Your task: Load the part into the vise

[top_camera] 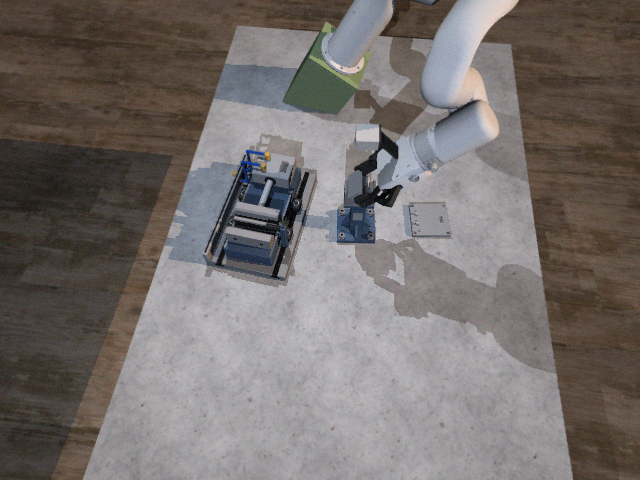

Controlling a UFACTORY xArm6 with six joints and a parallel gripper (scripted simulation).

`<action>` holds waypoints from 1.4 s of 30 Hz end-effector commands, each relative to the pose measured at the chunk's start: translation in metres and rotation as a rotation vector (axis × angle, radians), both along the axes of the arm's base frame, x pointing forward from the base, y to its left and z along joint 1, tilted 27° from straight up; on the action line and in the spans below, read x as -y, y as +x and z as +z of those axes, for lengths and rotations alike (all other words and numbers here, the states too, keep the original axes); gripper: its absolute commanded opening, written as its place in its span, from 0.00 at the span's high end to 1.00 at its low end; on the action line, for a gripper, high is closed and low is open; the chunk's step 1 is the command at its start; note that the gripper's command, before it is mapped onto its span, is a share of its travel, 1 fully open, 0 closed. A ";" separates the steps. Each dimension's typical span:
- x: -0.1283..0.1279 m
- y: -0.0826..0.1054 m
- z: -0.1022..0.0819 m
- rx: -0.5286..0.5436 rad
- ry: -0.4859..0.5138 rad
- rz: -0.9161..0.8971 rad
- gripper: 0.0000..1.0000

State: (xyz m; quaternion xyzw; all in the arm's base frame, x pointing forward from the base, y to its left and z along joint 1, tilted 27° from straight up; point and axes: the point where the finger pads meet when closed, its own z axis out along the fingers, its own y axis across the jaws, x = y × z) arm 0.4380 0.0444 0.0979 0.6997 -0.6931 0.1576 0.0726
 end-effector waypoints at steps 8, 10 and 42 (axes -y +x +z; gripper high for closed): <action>0.000 0.001 0.001 0.003 0.001 -0.001 1.00; 0.000 0.001 0.001 0.003 0.001 -0.001 1.00; 0.000 0.001 0.001 0.003 0.001 -0.001 1.00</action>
